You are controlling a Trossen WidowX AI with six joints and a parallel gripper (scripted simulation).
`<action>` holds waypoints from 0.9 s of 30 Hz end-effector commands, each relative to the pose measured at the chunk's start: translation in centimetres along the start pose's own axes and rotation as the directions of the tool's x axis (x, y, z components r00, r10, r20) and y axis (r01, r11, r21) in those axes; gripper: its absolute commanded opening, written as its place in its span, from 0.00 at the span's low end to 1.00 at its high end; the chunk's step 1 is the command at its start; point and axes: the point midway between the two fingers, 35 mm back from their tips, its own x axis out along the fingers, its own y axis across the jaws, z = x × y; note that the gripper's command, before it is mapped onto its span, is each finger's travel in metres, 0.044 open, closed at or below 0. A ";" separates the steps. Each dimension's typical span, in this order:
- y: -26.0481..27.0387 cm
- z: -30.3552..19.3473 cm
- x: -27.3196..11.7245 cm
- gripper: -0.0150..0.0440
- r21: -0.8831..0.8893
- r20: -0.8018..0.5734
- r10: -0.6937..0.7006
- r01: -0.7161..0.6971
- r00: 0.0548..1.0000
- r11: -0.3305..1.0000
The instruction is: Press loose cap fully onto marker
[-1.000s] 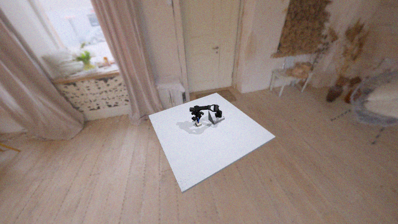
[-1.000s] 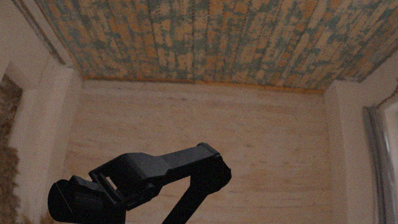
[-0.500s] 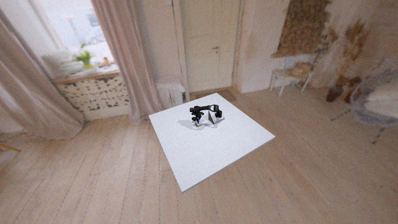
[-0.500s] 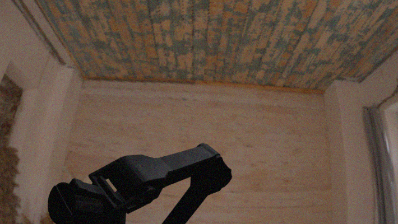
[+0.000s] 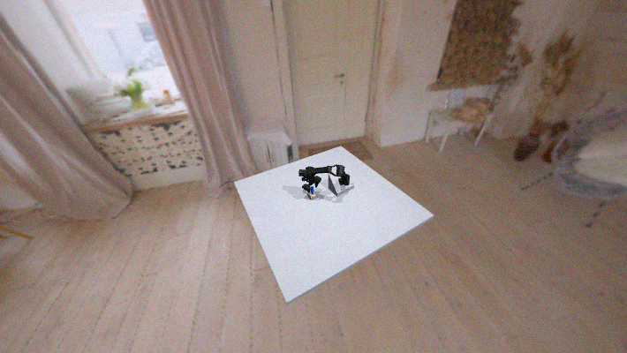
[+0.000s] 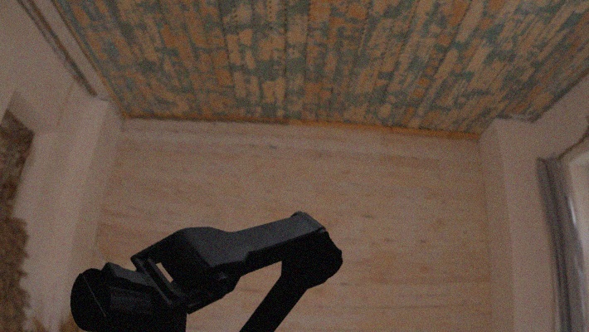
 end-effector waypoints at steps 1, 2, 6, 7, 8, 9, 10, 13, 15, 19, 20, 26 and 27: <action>0.2 0.3 -3.4 1.00 -0.002 0.010 0.003 -0.003 1.000 1.000; 0.1 0.3 -5.0 1.00 -0.002 0.010 0.003 -0.003 1.000 1.000; -0.1 0.1 -7.2 1.00 -0.002 0.009 0.003 -0.003 1.000 1.000; -0.1 0.1 -7.2 1.00 -0.002 0.009 0.003 -0.003 1.000 1.000; -0.1 0.1 -7.2 1.00 -0.002 0.009 0.003 -0.003 1.000 1.000; -0.1 0.1 -7.2 0.96 -0.018 0.009 0.003 -0.003 1.000 1.000; -0.1 0.1 -7.2 0.91 -0.065 0.009 0.003 -0.002 1.000 0.998; -0.1 0.2 -6.9 0.78 -0.335 0.009 0.004 -0.001 1.000 0.942; -0.1 0.2 -6.8 0.69 -0.512 0.008 0.004 0.000 1.000 0.859; -0.2 0.3 -6.5 0.51 -0.802 0.008 0.006 0.003 1.000 0.598; -0.2 0.3 -6.4 0.47 -0.857 0.008 0.006 0.004 1.000 0.516; -0.2 0.4 -6.2 0.25 -0.955 0.007 0.007 0.005 1.000 0.296; -0.2 0.4 -6.2 0.25 -0.955 0.007 0.007 0.005 1.000 0.296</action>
